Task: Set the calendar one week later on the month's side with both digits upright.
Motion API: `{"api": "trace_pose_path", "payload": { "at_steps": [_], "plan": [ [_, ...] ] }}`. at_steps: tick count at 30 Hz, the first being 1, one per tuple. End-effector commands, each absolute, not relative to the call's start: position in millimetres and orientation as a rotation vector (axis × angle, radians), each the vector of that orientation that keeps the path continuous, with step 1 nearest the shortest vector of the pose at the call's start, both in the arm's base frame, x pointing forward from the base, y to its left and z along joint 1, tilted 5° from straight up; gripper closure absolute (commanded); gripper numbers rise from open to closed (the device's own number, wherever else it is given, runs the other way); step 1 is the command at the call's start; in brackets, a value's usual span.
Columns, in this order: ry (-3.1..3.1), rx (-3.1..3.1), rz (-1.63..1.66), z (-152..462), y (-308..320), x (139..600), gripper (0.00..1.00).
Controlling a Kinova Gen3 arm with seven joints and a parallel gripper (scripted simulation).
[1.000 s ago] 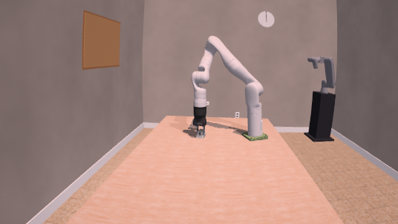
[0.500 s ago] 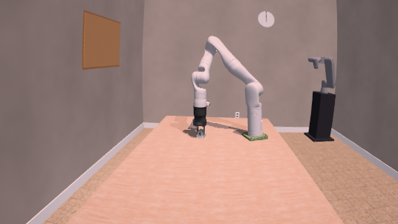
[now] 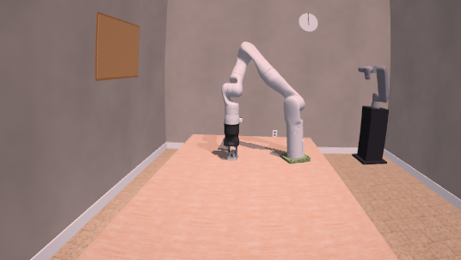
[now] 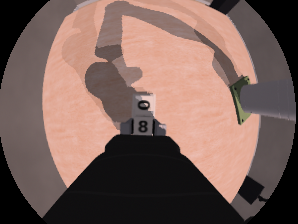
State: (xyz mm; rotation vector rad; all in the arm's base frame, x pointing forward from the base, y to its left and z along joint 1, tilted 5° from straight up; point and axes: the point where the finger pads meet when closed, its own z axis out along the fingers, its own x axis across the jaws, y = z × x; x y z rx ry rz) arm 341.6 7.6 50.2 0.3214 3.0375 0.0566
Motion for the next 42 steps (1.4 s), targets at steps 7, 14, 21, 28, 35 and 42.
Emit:
{"api": "trace_pose_path", "payload": {
  "at_steps": [7, 14, 21, 28, 35, 42],
  "plan": [
    [3.036, 0.321, 0.056, 50.6, 7.6, 341.9, 0.4],
    [3.036, 0.321, 0.056, 50.6, 7.6, 341.9, 0.4],
    [3.036, 0.321, 0.056, 50.6, 7.6, 341.9, 0.4],
    [3.036, 0.321, 0.056, 50.6, 7.6, 341.9, 0.4],
    [3.036, 0.321, 0.056, 50.6, 7.6, 341.9, 0.22],
    [3.036, 0.321, 0.056, 50.6, 7.6, 341.9, 0.1]
  ]
}}
